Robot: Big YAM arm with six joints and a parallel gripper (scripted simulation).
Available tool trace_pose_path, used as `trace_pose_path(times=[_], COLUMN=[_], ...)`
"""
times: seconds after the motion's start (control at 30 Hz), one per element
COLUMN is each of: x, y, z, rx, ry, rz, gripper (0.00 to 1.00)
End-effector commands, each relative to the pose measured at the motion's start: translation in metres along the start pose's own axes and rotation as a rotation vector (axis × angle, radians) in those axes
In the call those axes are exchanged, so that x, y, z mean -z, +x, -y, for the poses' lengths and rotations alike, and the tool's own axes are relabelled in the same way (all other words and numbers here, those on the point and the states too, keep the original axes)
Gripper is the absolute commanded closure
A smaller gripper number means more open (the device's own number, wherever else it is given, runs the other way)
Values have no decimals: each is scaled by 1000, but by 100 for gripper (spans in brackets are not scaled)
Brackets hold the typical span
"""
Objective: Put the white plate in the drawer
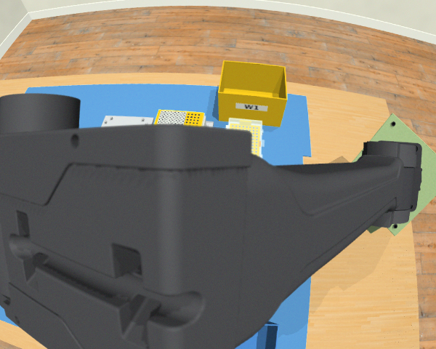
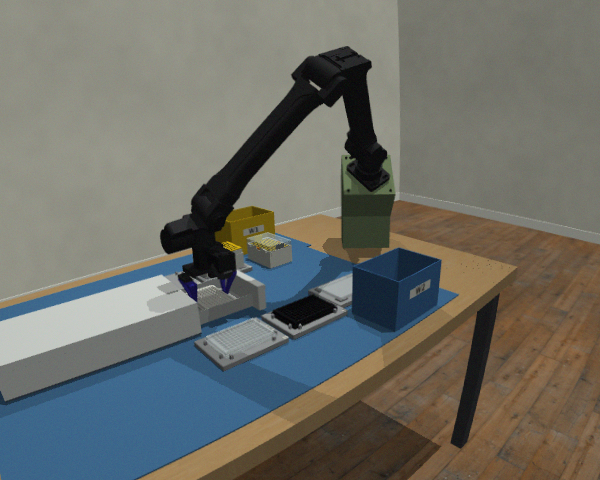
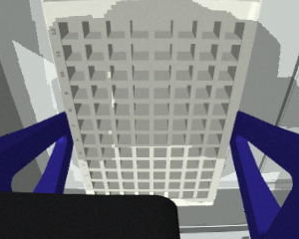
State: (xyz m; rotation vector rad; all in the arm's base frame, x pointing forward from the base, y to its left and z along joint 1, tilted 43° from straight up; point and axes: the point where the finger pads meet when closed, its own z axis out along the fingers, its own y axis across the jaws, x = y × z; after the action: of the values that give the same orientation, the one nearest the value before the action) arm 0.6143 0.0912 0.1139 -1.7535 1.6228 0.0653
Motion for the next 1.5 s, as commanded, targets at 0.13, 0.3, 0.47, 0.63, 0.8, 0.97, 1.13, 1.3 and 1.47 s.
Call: trace_pose_path(times=[0.13,0.3,0.47,0.63,0.8,0.97,1.13,1.3,1.47], x=[0,-4,-7,-7,-6,-6,-6,-6,-6], y=[-8,-1,-7,-8,-8,-9,-9,-10,-10], z=[4,4,9,10,11,13,15,15,15], rx=[1,-9,3,4,5,6,7,7,6], ry=[14,10,16,17,18,19,20,20,18], rz=[5,1,6,6,7,7,7,7,7], gripper=[100,100,100,100,100,100,100,100,100])
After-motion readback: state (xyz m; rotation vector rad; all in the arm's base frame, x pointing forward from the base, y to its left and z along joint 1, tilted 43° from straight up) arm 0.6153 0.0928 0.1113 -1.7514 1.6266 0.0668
